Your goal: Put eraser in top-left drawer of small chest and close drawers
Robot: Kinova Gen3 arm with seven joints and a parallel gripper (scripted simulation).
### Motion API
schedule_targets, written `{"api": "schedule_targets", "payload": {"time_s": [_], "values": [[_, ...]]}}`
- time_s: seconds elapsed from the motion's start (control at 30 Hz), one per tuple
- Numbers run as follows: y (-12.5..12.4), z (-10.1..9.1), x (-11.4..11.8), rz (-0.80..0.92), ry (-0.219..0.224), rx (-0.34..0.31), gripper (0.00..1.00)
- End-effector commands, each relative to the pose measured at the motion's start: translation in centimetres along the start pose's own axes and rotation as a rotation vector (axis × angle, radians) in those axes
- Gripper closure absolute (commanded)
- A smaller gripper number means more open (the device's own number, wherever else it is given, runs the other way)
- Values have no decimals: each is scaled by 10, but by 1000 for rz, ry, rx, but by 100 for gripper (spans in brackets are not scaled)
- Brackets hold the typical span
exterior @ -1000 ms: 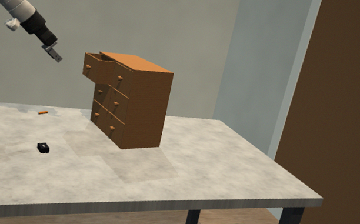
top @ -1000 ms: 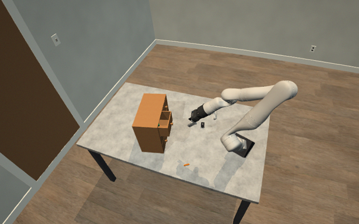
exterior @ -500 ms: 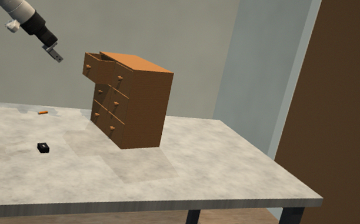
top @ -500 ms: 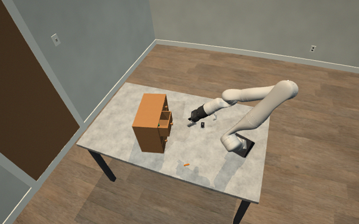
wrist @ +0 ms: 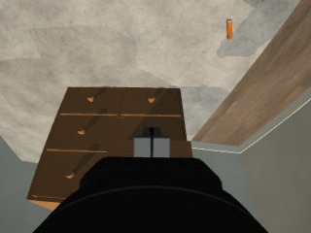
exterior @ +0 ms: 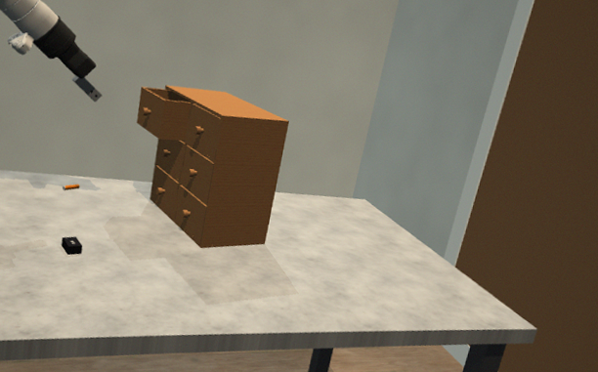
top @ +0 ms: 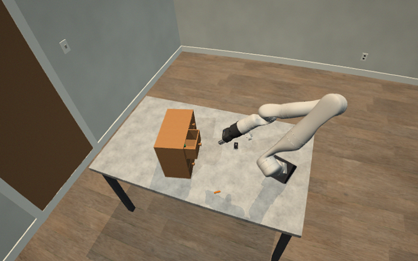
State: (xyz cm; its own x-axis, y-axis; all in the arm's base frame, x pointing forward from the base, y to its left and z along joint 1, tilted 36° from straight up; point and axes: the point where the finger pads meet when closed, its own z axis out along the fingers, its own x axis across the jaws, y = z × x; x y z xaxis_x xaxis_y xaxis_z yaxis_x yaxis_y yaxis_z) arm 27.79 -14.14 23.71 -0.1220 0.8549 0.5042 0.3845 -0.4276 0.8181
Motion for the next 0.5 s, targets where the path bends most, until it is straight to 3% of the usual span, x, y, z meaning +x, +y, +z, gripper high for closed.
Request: {"api": "schedule_targets", "payload": {"time_s": [0.0, 0.47], "values": [[-1, 1, -2, -7, -4, -1, 100], [0, 2, -2, -7, -4, -1, 100]]}}
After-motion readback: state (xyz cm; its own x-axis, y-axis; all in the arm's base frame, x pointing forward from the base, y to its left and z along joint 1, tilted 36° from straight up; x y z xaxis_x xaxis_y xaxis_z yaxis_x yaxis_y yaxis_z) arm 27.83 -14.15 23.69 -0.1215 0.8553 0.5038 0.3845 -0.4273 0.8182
